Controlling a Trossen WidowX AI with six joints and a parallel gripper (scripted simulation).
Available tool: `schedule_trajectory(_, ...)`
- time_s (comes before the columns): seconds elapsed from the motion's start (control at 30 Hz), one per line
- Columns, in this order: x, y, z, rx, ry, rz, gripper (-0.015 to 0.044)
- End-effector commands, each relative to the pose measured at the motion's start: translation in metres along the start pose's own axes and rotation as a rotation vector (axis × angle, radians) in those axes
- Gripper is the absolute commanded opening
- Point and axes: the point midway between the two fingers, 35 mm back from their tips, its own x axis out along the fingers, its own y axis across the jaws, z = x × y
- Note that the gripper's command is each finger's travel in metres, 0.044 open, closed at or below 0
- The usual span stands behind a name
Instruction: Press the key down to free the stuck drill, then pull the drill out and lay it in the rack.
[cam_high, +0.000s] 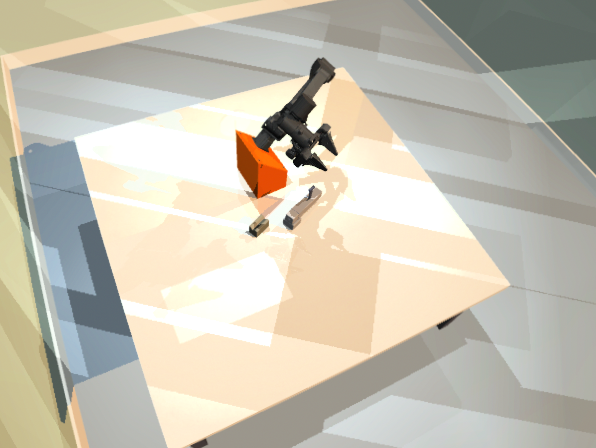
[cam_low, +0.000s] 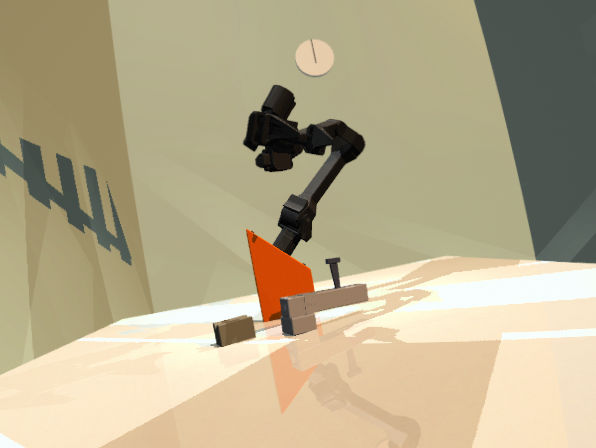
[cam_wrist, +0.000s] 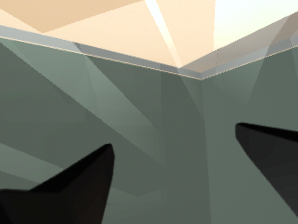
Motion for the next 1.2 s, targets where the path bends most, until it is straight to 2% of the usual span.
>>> schedule_trajectory(0.0, 0.0, 0.0, 0.0, 0.0, 0.0, 0.0, 0.0374)
schedule_trajectory(0.27, 0.001, 0.001, 0.0, 0.027, -0.001, 0.002, 0.0164)
schedule_trajectory(0.33, 0.011, 0.007, 0.005, 0.245, -0.015, 0.018, 0.0111)
schedule_trajectory(0.47, 0.04, 0.019, 0.03, 0.912, -0.08, 0.11, 0.0006)
schedule_trajectory(0.6, 0.063, 0.02, 0.067, 1.545, -0.162, 0.293, 0.0)
schedule_trajectory(0.7, 0.073, 0.011, 0.099, 1.983, -0.212, 0.513, 0.0)
schedule_trajectory(0.93, 0.075, -0.009, 0.135, 2.408, -0.226, 0.867, 0.0)
schedule_trajectory(1.17, 0.066, -0.037, 0.166, 2.71, -0.156, 1.331, 0.0)
